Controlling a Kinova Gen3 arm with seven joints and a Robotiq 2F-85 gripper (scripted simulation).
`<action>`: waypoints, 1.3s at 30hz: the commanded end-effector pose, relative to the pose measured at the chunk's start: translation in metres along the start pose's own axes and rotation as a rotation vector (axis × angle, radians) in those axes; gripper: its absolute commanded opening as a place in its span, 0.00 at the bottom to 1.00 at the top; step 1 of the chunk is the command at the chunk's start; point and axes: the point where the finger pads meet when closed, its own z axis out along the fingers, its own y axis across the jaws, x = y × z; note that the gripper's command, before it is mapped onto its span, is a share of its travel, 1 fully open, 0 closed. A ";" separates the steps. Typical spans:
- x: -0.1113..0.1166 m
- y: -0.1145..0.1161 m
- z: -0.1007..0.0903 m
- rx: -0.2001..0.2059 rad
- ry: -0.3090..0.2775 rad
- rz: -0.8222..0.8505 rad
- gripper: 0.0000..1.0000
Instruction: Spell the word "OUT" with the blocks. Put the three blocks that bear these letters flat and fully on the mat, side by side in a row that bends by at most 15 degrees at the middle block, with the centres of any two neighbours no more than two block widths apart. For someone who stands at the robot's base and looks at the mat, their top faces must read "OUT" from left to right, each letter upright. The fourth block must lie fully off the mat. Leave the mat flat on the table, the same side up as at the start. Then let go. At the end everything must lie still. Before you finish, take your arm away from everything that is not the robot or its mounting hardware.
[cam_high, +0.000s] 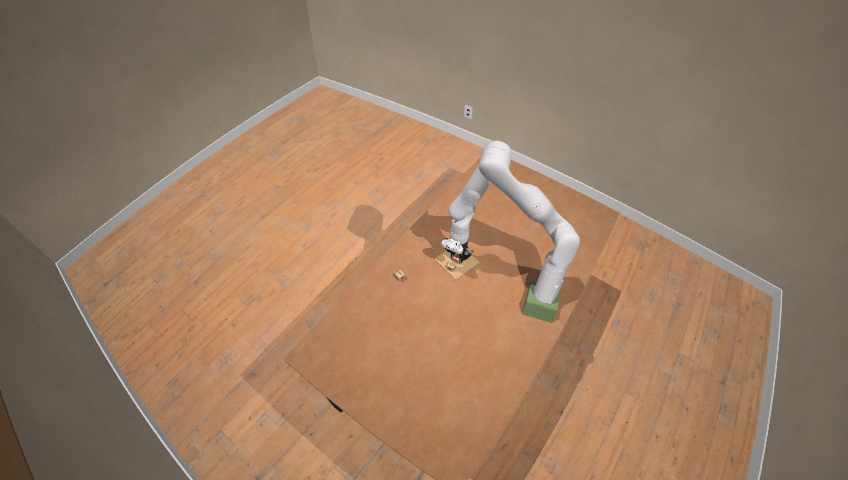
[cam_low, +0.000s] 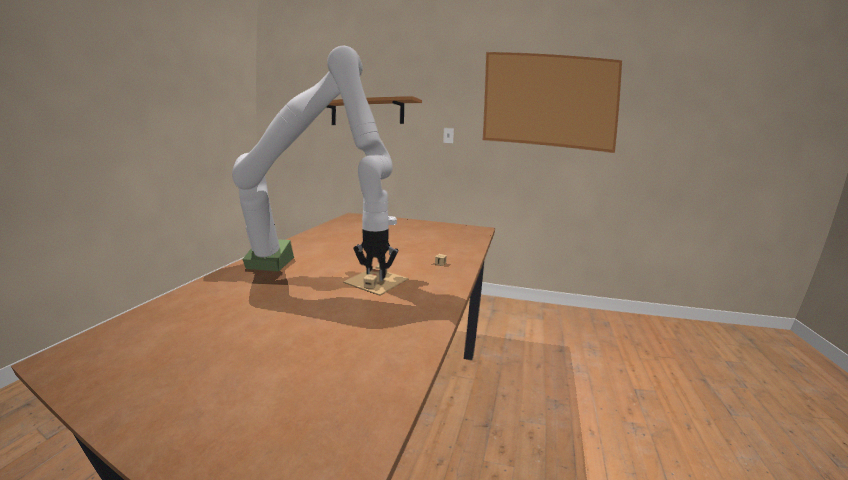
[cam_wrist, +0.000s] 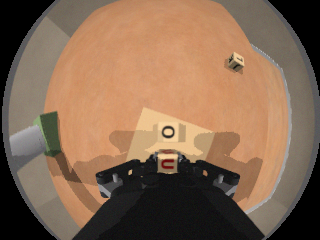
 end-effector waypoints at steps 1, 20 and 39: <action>0.000 0.000 -0.001 -0.001 0.001 0.000 0.26; 0.000 0.000 -0.001 -0.001 0.001 0.000 0.42; 0.000 0.000 -0.006 -0.001 0.001 0.000 0.46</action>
